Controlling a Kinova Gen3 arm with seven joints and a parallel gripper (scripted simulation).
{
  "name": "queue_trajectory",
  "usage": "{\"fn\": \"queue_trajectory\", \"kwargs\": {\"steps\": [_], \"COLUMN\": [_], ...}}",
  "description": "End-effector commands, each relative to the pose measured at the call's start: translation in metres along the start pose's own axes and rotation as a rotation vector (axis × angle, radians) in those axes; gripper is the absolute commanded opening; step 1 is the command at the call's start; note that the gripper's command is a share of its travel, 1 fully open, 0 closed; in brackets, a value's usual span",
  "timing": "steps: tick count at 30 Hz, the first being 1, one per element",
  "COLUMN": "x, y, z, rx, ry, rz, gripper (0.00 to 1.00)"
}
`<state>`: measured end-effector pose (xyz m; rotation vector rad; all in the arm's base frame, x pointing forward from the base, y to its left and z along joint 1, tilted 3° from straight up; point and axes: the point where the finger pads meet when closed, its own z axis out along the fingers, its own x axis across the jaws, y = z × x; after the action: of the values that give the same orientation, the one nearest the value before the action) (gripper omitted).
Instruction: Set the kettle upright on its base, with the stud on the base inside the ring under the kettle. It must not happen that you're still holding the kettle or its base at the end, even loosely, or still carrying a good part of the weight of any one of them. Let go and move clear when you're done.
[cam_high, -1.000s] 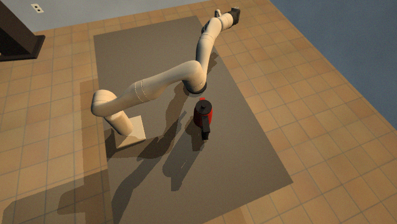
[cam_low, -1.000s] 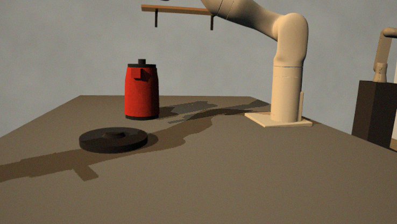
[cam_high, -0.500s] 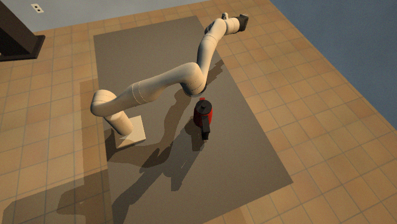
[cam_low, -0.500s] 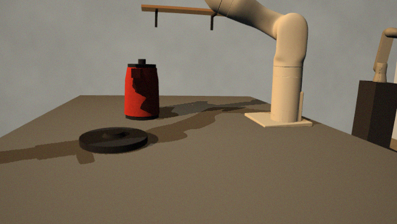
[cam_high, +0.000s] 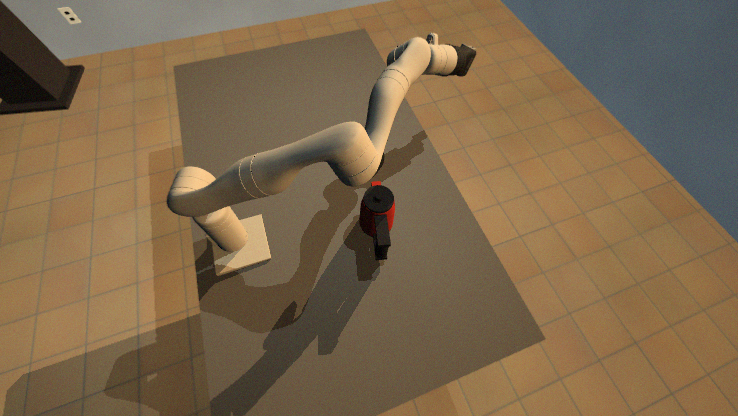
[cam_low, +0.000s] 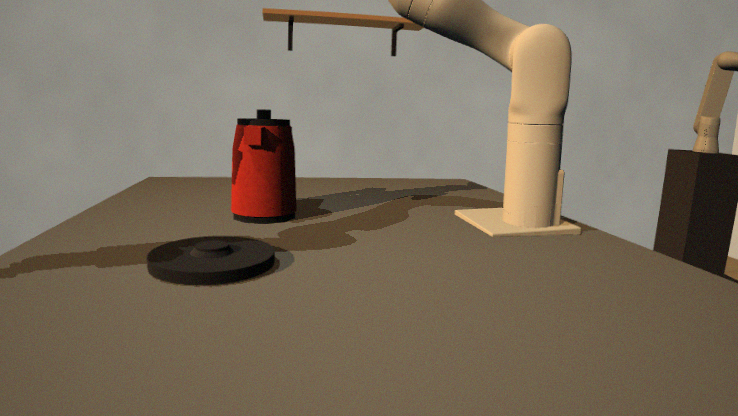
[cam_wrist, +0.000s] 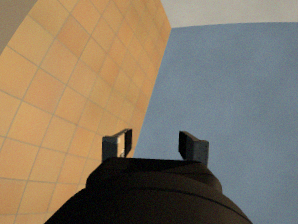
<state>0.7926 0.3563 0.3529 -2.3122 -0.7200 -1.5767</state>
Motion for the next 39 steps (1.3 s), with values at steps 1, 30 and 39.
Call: {"fn": "queue_trajectory", "kwargs": {"steps": [1,30,39], "x": [0.000,-0.087,-0.112], "y": [0.020,0.155,0.178], "z": [-0.008,-0.103,-0.137], "rx": [-0.025,-0.211,-0.244], "ry": [-0.012,-0.332,-0.420], "rz": [0.012,0.223,0.275], "gripper": [1.00,1.00,1.00]}}
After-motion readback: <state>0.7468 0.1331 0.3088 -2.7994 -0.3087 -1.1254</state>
